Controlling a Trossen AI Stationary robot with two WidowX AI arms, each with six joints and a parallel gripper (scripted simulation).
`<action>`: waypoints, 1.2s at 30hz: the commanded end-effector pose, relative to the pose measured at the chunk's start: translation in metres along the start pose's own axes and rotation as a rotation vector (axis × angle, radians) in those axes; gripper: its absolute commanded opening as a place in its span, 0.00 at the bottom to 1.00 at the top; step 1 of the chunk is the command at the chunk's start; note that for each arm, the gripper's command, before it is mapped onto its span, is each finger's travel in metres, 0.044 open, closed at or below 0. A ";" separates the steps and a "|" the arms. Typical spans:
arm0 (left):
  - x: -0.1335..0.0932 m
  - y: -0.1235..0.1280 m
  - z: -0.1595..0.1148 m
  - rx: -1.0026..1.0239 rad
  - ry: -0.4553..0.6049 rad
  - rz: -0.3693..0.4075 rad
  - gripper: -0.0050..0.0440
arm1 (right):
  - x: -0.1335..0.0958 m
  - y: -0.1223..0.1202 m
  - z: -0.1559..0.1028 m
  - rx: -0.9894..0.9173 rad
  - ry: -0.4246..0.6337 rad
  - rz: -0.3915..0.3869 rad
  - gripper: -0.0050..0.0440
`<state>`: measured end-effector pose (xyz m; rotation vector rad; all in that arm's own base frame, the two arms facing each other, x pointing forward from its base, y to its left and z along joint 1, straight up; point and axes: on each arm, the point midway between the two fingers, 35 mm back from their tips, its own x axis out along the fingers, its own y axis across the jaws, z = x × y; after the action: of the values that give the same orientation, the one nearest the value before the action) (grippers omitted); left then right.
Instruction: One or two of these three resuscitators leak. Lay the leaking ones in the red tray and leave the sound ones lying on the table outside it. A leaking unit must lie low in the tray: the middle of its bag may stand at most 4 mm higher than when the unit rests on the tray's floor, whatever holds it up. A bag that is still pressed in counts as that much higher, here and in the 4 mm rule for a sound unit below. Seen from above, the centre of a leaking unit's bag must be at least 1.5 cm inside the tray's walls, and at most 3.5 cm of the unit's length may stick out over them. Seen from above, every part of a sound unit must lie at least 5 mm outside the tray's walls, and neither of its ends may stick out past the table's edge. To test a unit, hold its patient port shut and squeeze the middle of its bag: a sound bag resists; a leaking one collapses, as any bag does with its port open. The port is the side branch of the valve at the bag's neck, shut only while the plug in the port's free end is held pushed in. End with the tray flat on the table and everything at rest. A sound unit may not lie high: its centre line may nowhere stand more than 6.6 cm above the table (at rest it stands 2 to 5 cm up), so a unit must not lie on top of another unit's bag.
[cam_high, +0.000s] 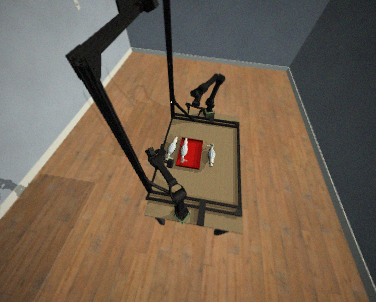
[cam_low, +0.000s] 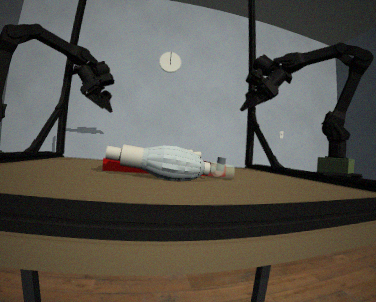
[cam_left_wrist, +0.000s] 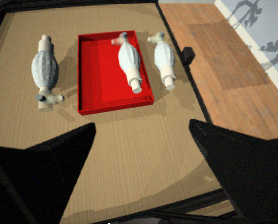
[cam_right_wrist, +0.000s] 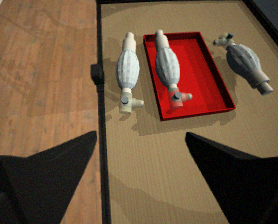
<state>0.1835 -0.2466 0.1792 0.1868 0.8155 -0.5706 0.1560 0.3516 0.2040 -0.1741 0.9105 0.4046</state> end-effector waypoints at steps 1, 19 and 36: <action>0.021 -0.040 0.022 0.008 0.028 0.010 1.00 | 0.000 0.000 0.000 -0.001 -0.002 -0.001 1.00; 0.074 -0.130 0.033 0.026 0.067 0.034 1.00 | 0.000 0.000 0.000 0.000 -0.001 -0.001 1.00; 0.138 -0.042 0.055 -0.009 0.121 0.081 0.94 | 0.000 0.000 0.000 -0.002 0.001 0.000 1.00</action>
<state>0.2381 -0.3793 0.1349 0.2404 0.8979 -0.5079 0.1558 0.3517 0.2040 -0.1743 0.9105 0.4051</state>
